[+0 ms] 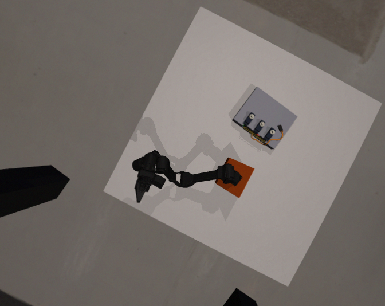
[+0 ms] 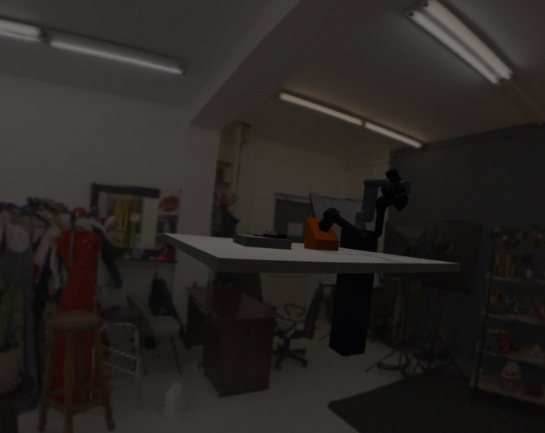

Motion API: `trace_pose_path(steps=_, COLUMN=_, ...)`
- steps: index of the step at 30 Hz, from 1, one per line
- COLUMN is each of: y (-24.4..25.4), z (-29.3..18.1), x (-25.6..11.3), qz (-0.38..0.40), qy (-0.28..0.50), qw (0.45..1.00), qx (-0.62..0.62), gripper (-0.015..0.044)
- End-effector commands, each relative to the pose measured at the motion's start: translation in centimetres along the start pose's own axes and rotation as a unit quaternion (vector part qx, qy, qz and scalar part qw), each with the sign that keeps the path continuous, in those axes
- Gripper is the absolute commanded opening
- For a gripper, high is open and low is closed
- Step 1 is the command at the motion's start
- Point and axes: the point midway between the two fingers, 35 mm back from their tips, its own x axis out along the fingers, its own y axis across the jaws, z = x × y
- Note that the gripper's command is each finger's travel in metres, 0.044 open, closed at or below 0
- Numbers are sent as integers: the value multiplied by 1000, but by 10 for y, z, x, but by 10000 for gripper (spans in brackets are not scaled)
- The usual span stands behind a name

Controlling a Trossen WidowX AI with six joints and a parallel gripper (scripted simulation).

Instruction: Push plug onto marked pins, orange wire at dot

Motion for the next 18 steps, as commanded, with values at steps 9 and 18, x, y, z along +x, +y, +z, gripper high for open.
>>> trace_pose_path(steps=9, y=-45, z=2, x=5, qz=-51, qy=36, qw=991, qx=-121, gripper=115)
trace_pose_path(steps=18, y=-75, z=5, x=6, qz=-87, qy=63, qw=975, qx=-196, gripper=115)
